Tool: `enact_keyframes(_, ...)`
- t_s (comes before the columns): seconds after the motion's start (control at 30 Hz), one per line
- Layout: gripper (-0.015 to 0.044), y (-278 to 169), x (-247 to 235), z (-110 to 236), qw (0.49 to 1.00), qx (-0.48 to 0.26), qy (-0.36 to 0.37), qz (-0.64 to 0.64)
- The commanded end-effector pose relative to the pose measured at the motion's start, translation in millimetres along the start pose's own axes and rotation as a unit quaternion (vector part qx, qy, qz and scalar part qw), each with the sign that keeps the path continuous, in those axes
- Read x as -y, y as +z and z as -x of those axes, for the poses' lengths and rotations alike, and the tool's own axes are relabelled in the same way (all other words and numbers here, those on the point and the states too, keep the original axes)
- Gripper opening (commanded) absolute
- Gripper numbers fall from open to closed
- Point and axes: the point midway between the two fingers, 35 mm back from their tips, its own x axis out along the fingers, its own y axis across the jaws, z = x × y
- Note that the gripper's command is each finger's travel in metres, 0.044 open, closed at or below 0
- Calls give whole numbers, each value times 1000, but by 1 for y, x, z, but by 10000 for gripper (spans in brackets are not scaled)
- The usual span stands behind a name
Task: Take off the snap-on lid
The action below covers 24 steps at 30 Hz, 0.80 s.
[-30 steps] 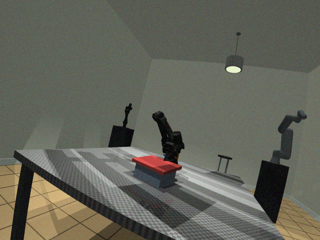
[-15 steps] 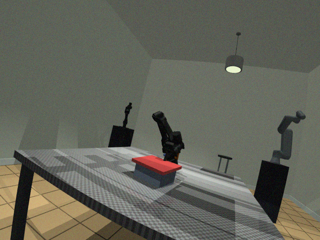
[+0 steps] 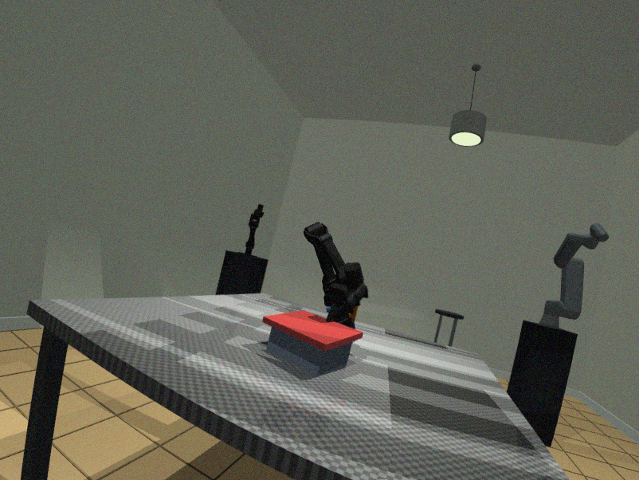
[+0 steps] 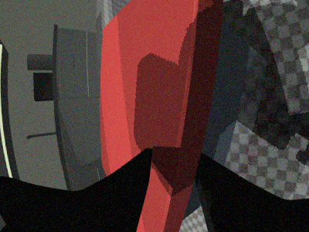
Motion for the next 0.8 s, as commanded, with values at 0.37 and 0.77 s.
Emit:
enact_keyframes(0.37,0,0,-1,-2,1000,0,0,1)
enact_keyframes(0.77,0,0,-2,-3,1000,0,0,1)
